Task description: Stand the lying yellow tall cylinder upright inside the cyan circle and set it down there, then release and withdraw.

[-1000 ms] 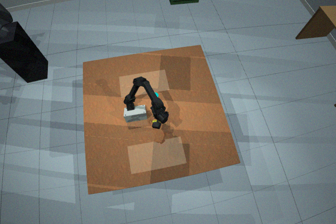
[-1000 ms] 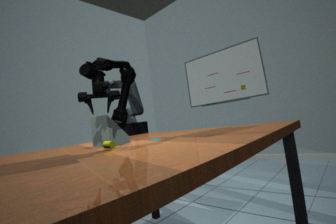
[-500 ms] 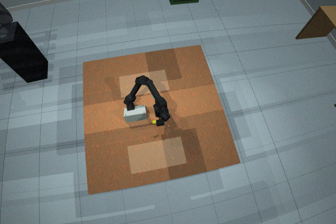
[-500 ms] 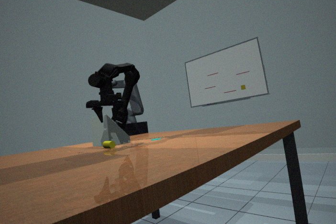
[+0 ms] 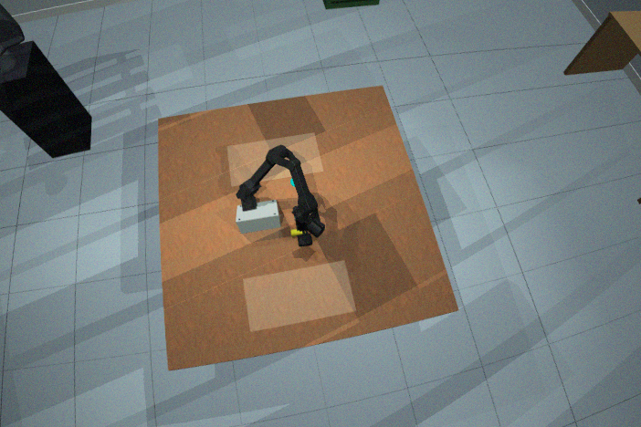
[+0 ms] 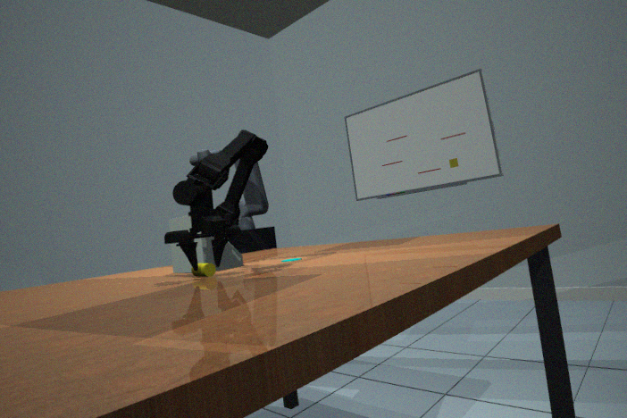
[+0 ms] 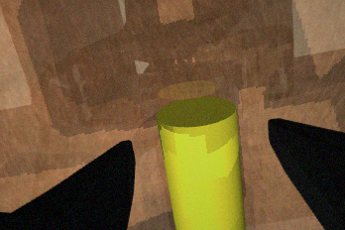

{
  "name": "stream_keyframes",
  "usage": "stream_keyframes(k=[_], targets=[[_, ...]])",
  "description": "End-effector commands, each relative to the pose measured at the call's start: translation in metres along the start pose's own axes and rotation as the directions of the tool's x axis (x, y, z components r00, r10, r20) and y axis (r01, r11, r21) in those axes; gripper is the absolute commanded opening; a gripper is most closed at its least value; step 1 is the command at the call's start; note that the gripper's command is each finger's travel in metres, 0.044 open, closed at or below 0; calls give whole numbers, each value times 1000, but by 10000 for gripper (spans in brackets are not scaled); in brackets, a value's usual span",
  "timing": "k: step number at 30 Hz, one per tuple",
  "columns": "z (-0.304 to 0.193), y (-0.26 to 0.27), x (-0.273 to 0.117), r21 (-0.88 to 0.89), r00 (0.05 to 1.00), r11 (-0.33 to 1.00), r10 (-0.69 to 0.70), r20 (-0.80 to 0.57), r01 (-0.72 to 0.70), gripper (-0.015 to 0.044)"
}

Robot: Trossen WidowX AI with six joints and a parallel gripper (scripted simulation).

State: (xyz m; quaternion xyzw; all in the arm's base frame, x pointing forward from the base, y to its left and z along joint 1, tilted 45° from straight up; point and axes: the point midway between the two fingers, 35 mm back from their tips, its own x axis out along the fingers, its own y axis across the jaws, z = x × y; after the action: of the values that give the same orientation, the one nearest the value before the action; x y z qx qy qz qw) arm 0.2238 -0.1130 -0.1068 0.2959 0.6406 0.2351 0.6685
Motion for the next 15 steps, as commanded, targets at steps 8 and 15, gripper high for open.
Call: stream_keyframes(k=[8, 15], targets=[[0, 0, 4, 5, 1000, 1000, 4, 5, -4, 105], [9, -2, -9, -50, 999, 998, -35, 35, 36, 105]])
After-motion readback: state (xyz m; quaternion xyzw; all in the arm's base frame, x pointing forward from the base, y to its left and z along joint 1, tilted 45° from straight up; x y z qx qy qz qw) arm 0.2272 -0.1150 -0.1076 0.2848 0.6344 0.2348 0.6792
